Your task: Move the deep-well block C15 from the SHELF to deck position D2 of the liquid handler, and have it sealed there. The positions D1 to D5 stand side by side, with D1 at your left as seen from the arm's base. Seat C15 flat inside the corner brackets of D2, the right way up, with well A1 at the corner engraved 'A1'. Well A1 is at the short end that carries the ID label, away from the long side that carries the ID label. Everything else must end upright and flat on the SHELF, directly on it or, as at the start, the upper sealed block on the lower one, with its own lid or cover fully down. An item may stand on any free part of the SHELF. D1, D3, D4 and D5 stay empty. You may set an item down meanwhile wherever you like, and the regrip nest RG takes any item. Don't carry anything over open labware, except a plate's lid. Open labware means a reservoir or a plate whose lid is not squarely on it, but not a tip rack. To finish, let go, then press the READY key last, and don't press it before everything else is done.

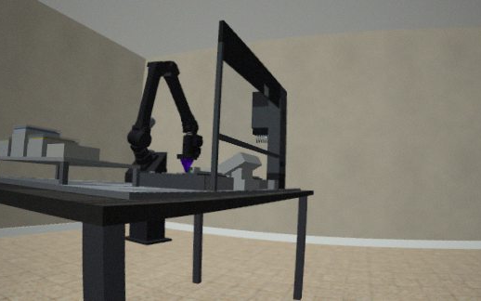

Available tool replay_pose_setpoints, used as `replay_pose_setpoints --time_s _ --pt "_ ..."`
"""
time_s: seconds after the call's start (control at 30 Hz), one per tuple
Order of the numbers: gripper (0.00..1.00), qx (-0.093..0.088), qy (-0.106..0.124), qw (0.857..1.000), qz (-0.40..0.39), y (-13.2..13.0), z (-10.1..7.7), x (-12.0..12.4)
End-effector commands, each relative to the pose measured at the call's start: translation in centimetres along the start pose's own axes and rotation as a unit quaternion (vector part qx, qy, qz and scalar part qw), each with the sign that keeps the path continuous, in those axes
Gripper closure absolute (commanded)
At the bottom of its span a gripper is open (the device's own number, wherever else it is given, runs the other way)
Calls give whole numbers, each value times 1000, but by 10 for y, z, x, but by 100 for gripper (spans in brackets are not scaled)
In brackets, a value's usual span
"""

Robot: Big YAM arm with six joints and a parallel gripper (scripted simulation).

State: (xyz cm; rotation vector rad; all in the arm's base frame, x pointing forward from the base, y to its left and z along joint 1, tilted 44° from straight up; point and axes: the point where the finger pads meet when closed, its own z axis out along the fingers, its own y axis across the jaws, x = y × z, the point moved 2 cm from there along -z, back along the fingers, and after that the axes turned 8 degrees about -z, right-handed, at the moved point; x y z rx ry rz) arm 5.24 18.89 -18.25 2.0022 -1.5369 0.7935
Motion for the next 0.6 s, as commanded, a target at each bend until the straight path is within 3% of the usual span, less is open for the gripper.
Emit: replay_pose_setpoints --time_s 0.0,0.57 --pt "100 9 -19 1000 4 -6 -15 -26" --pt "100 9 -22 1000 4 -7 -15 -32"
